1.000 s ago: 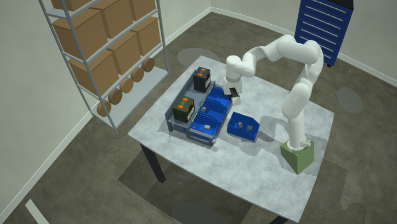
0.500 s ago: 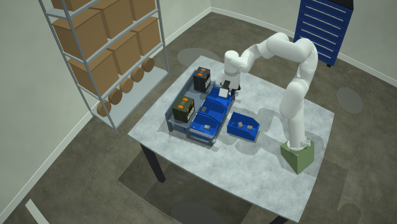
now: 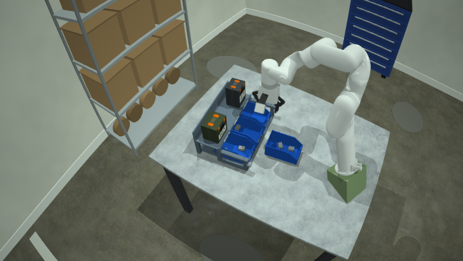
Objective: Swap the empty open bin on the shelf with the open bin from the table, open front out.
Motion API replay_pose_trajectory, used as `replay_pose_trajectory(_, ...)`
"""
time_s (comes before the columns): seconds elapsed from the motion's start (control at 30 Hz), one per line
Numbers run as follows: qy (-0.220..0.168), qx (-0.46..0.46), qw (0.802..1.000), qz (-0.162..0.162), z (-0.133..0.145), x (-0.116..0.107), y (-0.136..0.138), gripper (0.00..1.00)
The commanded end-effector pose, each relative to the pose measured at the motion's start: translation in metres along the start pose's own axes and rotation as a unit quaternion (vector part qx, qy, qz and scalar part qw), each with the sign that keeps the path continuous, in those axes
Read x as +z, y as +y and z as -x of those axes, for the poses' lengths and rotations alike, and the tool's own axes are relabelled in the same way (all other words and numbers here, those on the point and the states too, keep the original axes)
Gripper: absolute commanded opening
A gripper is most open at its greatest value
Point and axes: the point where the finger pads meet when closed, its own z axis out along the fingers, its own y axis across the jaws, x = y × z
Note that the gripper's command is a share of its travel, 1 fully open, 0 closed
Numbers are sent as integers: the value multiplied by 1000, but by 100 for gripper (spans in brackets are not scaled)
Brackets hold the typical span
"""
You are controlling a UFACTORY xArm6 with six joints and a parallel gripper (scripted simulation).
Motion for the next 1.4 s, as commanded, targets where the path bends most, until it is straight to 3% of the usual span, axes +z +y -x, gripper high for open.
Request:
replay_pose_trajectory(0.0,0,0,1000,2,0,-1,1,95)
replay_pose_trajectory(0.83,0,0,1000,2,0,0,1,95)
replay_pose_trajectory(1.37,0,0,1000,2,0,16,2,95)
